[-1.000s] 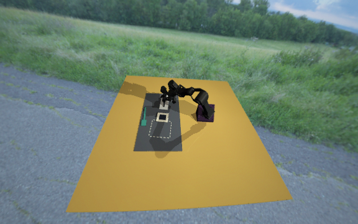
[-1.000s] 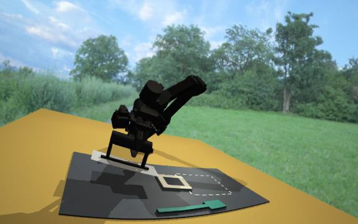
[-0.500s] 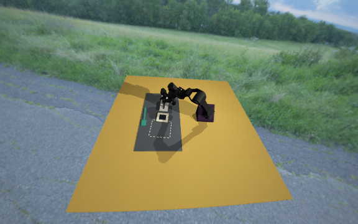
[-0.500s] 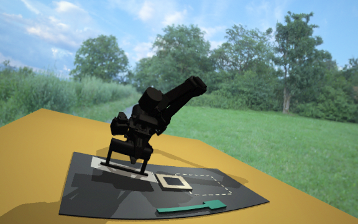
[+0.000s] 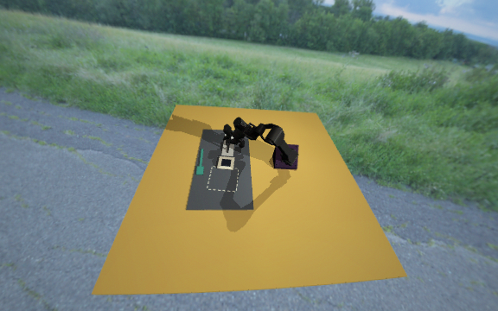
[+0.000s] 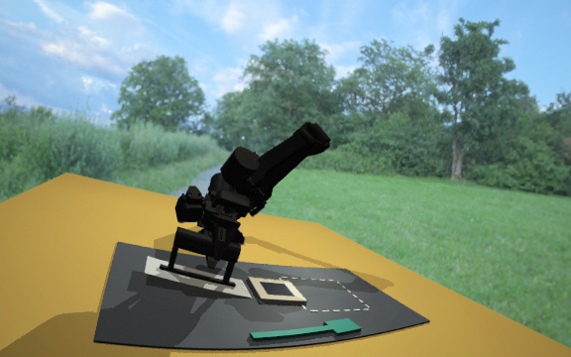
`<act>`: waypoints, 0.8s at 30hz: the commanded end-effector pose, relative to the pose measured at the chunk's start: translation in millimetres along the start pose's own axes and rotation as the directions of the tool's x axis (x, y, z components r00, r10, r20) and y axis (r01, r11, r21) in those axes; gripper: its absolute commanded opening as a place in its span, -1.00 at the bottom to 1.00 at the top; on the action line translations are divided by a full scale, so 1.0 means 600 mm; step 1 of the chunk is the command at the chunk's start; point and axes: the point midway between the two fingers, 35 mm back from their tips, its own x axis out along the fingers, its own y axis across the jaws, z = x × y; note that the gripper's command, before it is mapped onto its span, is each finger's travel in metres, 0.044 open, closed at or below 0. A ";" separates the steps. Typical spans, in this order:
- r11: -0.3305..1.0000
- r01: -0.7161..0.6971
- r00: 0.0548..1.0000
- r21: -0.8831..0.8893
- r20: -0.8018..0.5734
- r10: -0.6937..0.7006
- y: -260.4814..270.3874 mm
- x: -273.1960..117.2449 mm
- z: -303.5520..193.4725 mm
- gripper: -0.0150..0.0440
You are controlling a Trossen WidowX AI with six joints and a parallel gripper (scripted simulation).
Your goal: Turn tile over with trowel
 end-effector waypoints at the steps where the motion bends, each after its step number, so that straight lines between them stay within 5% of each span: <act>1: 1.000 -0.005 1.000 -0.006 0.005 0.005 0.002 0.000 -0.009 -0.49; 24: 1.000 -0.004 1.000 -0.004 0.003 0.004 0.006 -0.005 -0.072 -0.49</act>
